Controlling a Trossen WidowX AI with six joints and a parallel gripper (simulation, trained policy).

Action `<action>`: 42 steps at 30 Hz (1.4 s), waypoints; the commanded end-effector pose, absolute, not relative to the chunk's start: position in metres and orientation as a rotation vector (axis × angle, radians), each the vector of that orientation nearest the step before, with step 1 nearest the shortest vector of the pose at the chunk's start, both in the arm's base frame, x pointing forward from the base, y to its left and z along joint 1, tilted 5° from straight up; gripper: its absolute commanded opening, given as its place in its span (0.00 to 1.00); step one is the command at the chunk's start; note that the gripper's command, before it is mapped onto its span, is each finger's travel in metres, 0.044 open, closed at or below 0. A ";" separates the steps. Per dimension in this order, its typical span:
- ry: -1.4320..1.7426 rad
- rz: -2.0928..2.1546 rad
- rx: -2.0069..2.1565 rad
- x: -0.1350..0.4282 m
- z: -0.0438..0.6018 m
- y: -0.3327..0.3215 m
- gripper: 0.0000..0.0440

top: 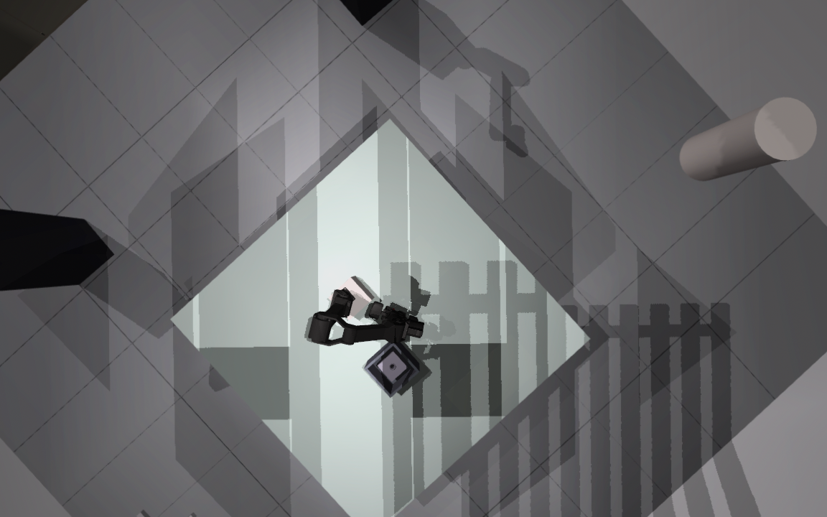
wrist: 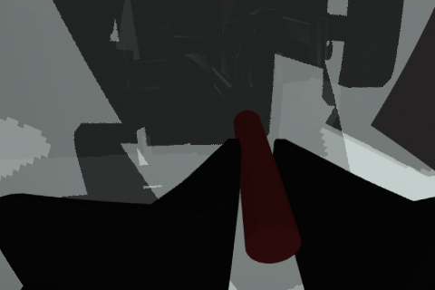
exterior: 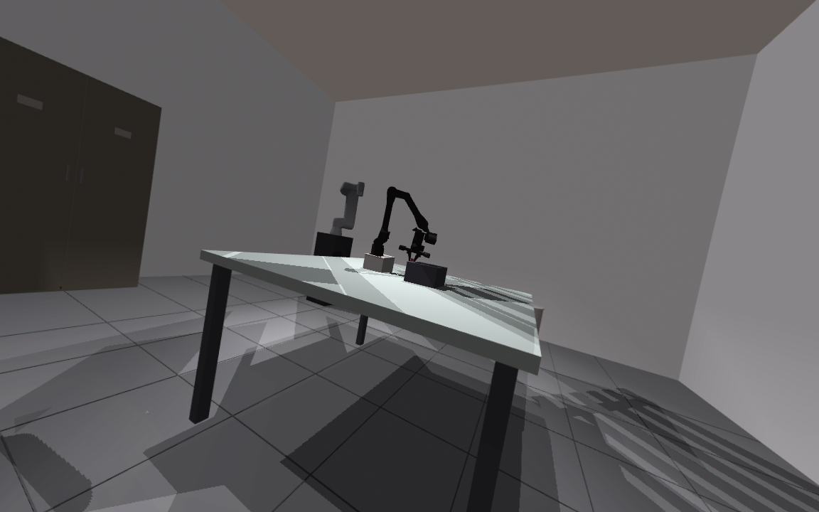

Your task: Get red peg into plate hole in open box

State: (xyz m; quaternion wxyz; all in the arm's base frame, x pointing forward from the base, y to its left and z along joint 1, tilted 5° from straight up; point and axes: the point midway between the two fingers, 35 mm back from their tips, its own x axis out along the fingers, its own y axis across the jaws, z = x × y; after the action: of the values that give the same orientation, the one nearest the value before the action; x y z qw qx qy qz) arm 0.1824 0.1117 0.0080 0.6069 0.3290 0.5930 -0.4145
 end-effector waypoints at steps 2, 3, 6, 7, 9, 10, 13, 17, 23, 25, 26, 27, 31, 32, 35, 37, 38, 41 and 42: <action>1.349 -0.914 0.739 0.189 0.022 0.109 0.00; 1.345 -0.904 0.732 0.191 0.025 0.108 0.00; 1.330 -0.875 0.710 0.196 0.036 0.106 0.01; 1.325 -0.865 0.703 0.198 0.039 0.105 0.01; 1.315 -0.846 0.690 0.202 0.047 0.103 0.01; 1.310 -0.837 0.684 0.204 0.050 0.101 0.01; 1.294 -0.813 0.669 0.212 0.062 0.098 0.00; 1.273 -0.786 0.655 0.223 0.076 0.093 0.00; 1.240 -0.757 0.645 0.242 0.095 0.084 0.00; 1.229 -0.752 0.644 0.248 0.101 0.080 0.00; 1.224 -0.751 0.645 0.252 0.103 0.078 0.00; 1.221 -0.751 0.645 0.255 0.105 0.075 0.00; 1.208 -0.757 0.655 0.267 0.110 0.063 0.00; 1.205 -0.759 0.658 0.270 0.111 0.060 0.00; 1.194 -0.764 0.671 0.279 0.114 0.051 0.00; 1.188 -0.768 0.679 0.284 0.115 0.045 0.00; 1.185 -0.771 0.683 0.287 0.115 0.042 0.00; 1.176 -0.779 0.696 0.295 0.116 0.032 0.00; 1.173 -0.782 0.700 0.297 0.116 0.028 0.00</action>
State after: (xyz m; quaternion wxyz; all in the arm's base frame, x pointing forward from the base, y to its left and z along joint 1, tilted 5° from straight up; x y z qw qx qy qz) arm 0.2912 0.0328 0.1140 0.7044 0.3109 0.5312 -0.3537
